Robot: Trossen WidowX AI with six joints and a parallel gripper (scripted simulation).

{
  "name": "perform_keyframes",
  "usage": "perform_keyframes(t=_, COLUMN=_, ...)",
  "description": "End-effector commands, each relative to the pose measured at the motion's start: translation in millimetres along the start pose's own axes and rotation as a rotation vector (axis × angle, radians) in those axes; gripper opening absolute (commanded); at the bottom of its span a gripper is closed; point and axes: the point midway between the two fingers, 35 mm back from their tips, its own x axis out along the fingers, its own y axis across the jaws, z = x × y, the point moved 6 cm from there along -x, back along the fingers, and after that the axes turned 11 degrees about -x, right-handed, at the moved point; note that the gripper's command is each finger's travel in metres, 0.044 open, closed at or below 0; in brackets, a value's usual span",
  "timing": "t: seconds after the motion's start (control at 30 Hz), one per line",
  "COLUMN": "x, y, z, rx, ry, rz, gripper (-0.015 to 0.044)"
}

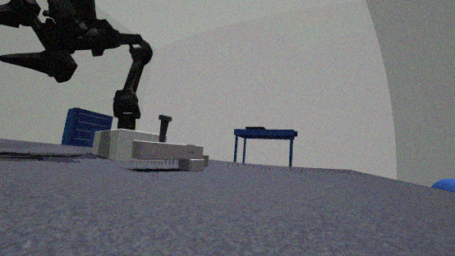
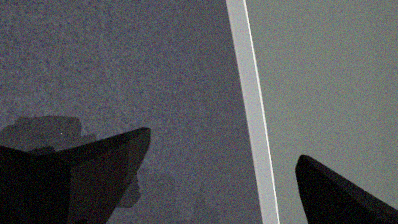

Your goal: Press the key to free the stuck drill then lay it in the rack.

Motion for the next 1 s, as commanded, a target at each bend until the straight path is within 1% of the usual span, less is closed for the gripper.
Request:
perform_keyframes(t=0.0, x=0, y=0, z=0, rx=0.0, ry=0.0, rz=0.0, gripper=0.0374)
perform_keyframes(t=0.27, x=0, y=1, z=2, rx=0.002, ry=-0.004, rz=0.009, gripper=0.0164)
perform_keyframes(t=0.33, x=0, y=11, z=19, rx=0.015, ry=-0.033, rz=0.081, gripper=0.0111)
perform_keyframes(t=0.47, x=-10, y=45, z=67, rx=0.039, ry=-0.084, rz=0.302, gripper=0.0006)
perform_keyframes(t=0.6, x=-31, y=83, z=108, rx=0.039, ry=-0.075, rz=0.516, gripper=0.0)
perform_keyframes(t=0.7, x=-56, y=112, z=134, rx=0.022, ry=-0.026, rz=0.67, gripper=0.0)
perform_keyframes(t=0.87, x=-109, y=159, z=162, rx=-0.039, ry=0.13, rz=0.866, gripper=0.0)
perform_keyframes(t=0.97, x=-137, y=178, z=169, rx=-0.078, ry=0.226, rz=0.921, gripper=0.0)
